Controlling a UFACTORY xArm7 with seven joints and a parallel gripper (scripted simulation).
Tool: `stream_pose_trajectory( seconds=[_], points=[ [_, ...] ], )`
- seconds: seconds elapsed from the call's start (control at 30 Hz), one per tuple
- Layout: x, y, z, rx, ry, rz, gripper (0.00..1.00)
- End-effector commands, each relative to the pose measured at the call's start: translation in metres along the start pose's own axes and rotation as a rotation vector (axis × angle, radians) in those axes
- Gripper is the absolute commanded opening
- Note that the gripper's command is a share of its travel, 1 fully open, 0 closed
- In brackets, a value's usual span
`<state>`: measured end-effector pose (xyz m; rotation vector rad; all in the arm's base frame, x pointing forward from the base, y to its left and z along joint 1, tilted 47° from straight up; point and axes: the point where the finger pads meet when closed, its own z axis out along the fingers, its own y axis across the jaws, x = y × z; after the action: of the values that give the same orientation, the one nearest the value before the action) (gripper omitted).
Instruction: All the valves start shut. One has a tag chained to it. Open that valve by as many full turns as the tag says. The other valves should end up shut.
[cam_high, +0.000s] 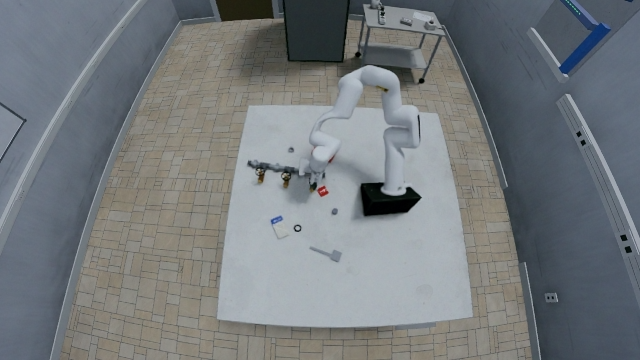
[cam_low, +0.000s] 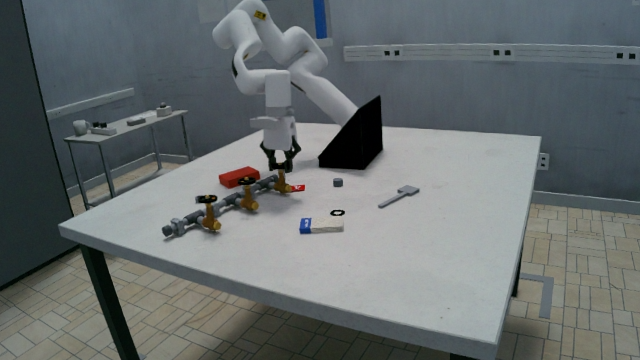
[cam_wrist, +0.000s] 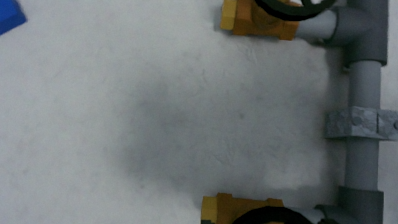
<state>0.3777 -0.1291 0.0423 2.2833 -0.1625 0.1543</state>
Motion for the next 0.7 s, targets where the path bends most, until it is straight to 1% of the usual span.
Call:
stream_pose_trajectory(
  seconds=[0.0, 0.4, 0.47, 0.5, 0.67],
  points=[
    [0.0014, -0.0012, -0.0014, 0.016, -0.032, -0.278, 0.00],
    [0.0014, -0.0012, -0.0014, 0.025, -0.022, -0.973, 0.00],
    [0.0014, -0.0012, -0.0014, 0.025, -0.022, -0.973, 0.00],
    [0.0014, -0.0012, -0.0014, 0.028, -0.025, -1.048, 0.00],
    [0.0014, -0.0012, -0.0014, 0.031, -0.022, -1.254, 0.00]
  ],
)
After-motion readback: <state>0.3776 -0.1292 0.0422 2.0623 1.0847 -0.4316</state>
